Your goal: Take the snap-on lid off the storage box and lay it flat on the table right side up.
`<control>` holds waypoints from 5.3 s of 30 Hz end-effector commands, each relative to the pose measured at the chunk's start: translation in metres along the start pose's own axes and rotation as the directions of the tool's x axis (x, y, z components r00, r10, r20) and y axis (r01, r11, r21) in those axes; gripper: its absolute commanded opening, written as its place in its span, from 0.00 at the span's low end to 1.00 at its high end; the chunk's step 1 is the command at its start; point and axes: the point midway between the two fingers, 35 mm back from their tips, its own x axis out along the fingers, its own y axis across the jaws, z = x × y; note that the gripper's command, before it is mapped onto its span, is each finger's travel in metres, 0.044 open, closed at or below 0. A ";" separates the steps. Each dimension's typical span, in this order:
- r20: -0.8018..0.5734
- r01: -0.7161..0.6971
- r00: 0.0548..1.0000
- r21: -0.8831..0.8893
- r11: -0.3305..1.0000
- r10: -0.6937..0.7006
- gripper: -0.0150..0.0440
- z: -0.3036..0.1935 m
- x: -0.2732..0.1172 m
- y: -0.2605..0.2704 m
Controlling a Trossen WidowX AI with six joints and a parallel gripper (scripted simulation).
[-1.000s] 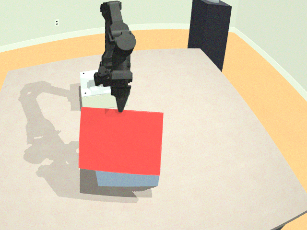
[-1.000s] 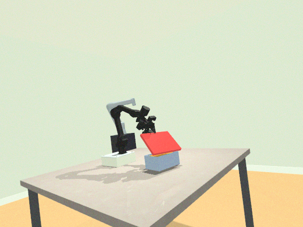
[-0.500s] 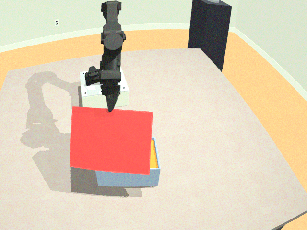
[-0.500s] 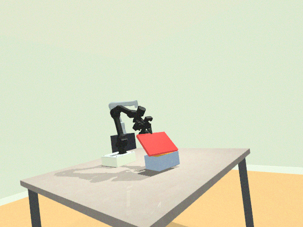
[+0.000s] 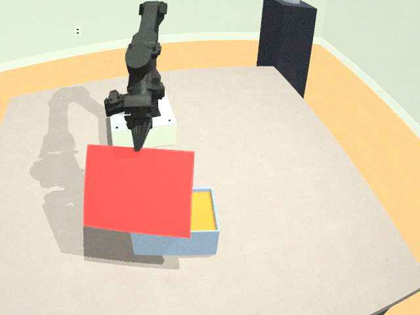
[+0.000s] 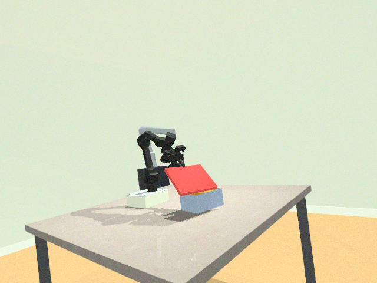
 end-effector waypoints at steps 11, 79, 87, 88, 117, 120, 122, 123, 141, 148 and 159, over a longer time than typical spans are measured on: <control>-0.003 -0.010 1.000 -0.006 1.000 0.010 0.25 0.027 -0.005 0.000; 0.004 -0.008 1.000 -0.015 1.000 0.008 0.25 0.161 -0.019 -0.011; 0.005 -0.007 1.000 -0.016 1.000 0.007 0.25 0.177 -0.021 -0.013; 0.005 -0.007 1.000 -0.016 1.000 0.007 0.25 0.179 -0.021 -0.013; 0.007 -0.007 1.000 -0.018 1.000 0.007 0.25 0.211 -0.025 -0.015; 0.007 -0.007 1.000 -0.018 1.000 0.007 0.25 0.211 -0.025 -0.016; 0.007 -0.007 1.000 -0.018 1.000 0.007 0.25 0.211 -0.024 -0.017; 0.007 -0.007 1.000 -0.018 1.000 0.007 0.25 0.211 -0.024 -0.018; 0.007 -0.006 1.000 -0.018 1.000 0.007 0.25 0.211 -0.011 -0.035; 0.007 -0.006 1.000 -0.018 1.000 0.007 0.25 0.211 -0.008 -0.040; 0.007 -0.006 1.000 -0.018 1.000 0.006 0.25 0.211 -0.002 -0.046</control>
